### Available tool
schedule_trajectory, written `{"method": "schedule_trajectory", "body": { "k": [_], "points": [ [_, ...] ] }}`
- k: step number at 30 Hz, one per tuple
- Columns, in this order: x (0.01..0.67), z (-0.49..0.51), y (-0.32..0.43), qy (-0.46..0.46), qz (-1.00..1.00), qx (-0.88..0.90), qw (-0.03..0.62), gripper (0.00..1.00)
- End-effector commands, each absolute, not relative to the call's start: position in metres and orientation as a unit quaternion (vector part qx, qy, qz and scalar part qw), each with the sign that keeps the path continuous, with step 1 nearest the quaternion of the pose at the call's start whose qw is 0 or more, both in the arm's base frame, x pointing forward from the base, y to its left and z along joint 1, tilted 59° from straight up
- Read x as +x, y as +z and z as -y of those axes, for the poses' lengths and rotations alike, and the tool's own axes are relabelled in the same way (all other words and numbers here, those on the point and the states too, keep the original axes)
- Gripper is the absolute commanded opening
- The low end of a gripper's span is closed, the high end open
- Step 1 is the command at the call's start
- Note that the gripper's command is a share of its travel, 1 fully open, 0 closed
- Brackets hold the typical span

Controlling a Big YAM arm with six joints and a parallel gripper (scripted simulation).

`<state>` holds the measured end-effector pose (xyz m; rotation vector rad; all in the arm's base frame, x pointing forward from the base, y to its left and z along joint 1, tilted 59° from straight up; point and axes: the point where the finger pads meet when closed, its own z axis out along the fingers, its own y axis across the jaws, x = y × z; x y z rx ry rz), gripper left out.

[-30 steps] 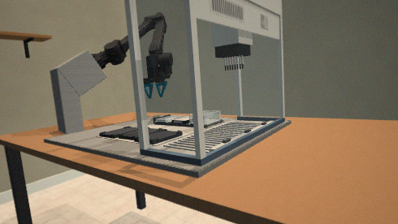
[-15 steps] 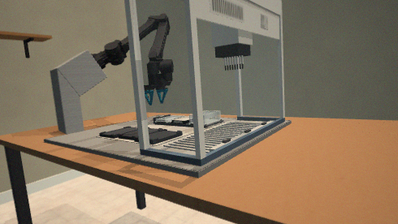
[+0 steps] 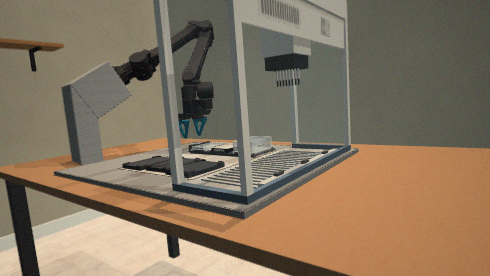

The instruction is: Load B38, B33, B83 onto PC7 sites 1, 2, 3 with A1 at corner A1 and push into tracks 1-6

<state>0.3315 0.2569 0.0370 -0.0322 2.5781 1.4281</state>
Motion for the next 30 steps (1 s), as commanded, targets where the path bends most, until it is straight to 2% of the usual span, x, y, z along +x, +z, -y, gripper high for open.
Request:
{"method": "schedule_trajectory", "body": {
  "k": [1, 30],
  "points": [
    [0.336, -0.267, 0.035, 0.486, -0.869, -0.006, 0.096, 0.80],
    [0.340, -0.294, 0.018, 0.486, -0.869, -0.006, 0.095, 0.80]
  ]
}}
